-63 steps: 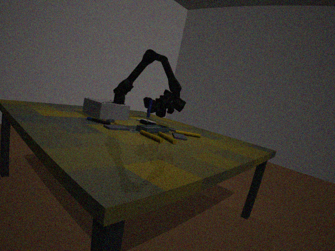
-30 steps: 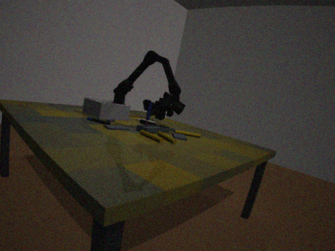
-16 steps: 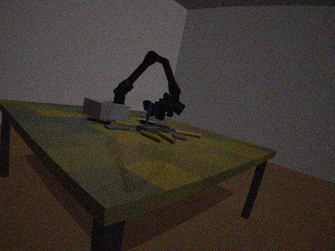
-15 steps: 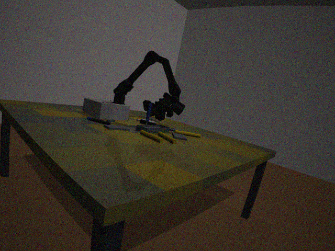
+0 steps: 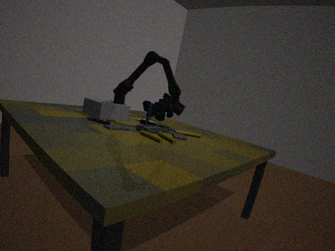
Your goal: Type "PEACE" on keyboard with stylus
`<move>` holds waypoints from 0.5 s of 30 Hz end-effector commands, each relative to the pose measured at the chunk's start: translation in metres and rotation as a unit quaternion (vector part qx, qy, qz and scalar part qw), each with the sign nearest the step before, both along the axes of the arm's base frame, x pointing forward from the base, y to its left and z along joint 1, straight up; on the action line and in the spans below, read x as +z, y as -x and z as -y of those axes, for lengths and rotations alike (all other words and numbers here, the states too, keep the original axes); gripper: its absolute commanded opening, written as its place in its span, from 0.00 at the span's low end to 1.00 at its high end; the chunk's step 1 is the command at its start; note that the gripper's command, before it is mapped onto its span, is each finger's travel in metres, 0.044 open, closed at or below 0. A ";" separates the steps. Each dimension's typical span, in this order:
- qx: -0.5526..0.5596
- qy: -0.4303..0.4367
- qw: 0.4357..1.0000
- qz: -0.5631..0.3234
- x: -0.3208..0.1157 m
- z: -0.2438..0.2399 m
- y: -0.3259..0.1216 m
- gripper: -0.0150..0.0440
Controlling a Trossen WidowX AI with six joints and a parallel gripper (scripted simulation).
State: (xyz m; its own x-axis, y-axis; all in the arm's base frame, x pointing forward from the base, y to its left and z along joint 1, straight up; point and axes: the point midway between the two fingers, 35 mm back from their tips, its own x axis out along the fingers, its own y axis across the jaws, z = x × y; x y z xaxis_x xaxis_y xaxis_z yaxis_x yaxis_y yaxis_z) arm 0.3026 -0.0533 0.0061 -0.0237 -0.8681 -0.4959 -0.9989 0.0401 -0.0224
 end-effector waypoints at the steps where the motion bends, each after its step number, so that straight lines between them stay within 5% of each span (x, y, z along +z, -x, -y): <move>1: -0.001 -0.001 1.000 -0.002 -0.003 0.000 0.001 0.39; 15: -0.001 -0.001 1.000 -0.002 -0.005 0.000 0.001 0.39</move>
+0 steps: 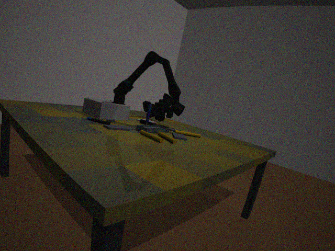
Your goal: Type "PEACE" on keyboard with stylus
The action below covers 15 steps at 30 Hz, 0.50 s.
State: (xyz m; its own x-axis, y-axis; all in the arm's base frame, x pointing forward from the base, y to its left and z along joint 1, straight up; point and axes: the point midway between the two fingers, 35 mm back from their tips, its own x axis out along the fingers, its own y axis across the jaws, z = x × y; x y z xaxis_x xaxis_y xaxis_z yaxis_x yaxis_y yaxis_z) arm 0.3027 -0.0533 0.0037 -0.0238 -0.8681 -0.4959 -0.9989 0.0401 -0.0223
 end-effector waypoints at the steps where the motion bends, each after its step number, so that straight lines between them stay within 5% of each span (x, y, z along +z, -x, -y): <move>1: -0.001 -0.001 1.000 -0.002 -0.003 0.000 0.001 0.39; 15: -0.001 -0.001 1.000 -0.002 -0.009 0.000 0.001 0.39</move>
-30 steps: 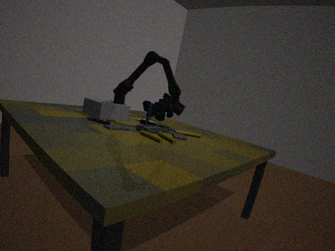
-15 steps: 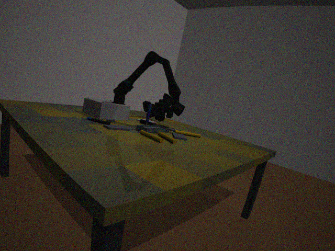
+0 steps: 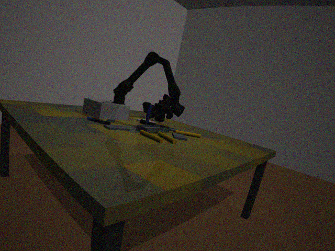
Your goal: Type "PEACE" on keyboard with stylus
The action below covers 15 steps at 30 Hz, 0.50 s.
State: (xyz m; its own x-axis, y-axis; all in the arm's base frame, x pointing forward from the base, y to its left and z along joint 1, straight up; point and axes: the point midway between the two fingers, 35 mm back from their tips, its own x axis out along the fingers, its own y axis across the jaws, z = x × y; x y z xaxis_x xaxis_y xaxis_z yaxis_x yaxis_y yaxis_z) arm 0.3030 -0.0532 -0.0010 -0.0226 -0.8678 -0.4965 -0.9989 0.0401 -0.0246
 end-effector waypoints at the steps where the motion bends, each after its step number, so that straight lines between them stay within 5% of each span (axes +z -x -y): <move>1: -0.001 0.000 1.000 -0.003 -0.005 0.000 0.001 0.39; 15: -0.001 0.000 1.000 -0.003 -0.002 0.000 0.001 0.39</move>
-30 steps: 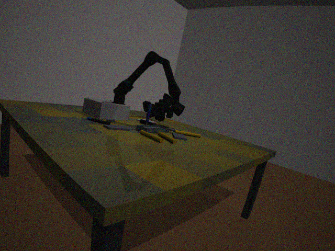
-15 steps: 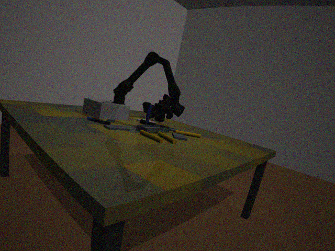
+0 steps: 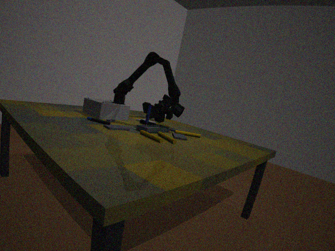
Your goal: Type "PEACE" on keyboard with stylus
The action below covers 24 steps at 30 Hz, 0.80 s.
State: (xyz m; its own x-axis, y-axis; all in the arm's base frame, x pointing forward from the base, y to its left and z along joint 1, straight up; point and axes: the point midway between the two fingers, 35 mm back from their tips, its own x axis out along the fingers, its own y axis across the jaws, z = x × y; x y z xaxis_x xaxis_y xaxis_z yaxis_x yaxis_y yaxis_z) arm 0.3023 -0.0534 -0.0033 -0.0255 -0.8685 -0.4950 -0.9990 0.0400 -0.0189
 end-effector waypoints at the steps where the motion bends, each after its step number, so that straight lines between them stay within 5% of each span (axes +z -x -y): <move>1: -0.001 -0.001 1.000 0.000 0.002 0.000 0.000 0.39; 15: -0.001 0.000 1.000 0.000 0.034 0.000 0.000 0.40; 24: 0.000 -0.003 1.000 0.000 0.034 -0.014 -0.006 0.25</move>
State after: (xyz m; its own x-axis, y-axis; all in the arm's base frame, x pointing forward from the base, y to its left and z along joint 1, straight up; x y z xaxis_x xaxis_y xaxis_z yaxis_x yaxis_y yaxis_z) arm 0.3048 -0.0485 0.0333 -0.0253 -0.8671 -0.4975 -0.9988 0.0429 -0.0239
